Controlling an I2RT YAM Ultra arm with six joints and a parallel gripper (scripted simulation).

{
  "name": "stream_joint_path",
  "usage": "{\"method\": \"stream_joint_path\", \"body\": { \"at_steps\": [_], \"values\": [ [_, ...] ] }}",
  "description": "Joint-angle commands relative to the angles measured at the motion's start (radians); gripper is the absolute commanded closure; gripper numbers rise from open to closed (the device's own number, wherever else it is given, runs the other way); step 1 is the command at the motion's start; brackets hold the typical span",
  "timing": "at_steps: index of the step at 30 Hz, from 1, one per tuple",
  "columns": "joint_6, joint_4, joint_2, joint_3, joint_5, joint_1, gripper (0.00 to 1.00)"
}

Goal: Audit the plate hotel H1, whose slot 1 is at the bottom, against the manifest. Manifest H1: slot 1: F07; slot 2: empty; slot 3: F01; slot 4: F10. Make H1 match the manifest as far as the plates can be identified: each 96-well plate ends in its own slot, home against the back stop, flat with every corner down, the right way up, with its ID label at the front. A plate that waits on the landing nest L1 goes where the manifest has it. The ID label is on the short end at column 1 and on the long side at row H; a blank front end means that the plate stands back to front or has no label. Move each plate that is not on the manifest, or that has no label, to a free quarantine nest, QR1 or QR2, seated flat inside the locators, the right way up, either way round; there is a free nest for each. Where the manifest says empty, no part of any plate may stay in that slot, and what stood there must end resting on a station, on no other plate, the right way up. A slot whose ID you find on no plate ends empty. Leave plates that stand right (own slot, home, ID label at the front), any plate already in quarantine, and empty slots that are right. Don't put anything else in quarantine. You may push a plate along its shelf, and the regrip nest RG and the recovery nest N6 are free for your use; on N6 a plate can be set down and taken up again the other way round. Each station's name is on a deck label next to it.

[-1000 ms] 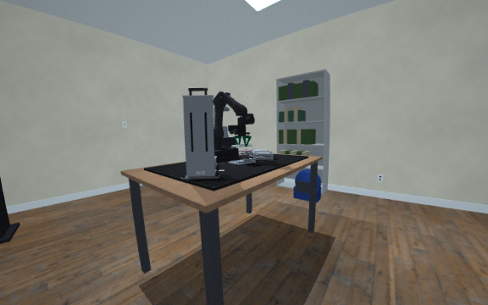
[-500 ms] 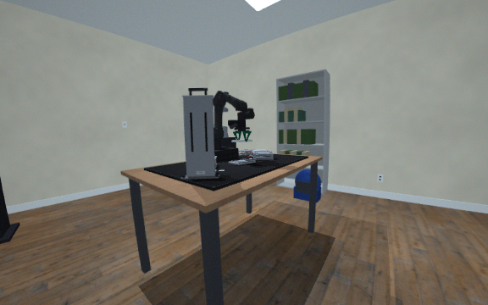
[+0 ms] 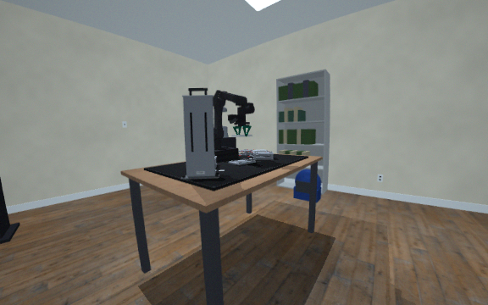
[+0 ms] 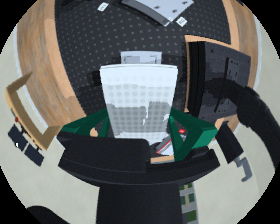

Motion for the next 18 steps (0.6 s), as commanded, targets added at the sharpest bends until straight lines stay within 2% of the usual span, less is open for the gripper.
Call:
{"method": "stream_joint_path", "body": {
  "at_steps": [1, 12, 14, 18],
  "values": [
    [0.003, -0.053, -0.014, 0.036, 0.001, 0.001, 0.14],
    [0.005, -0.17, -0.013, 0.154, 0.002, 0.003, 0.14],
    [0.005, -0.17, -0.013, 0.154, 0.002, 0.003, 0.14],
    [0.005, -0.206, -0.01, 0.193, 0.002, 0.004, 0.14]
  ]
}}
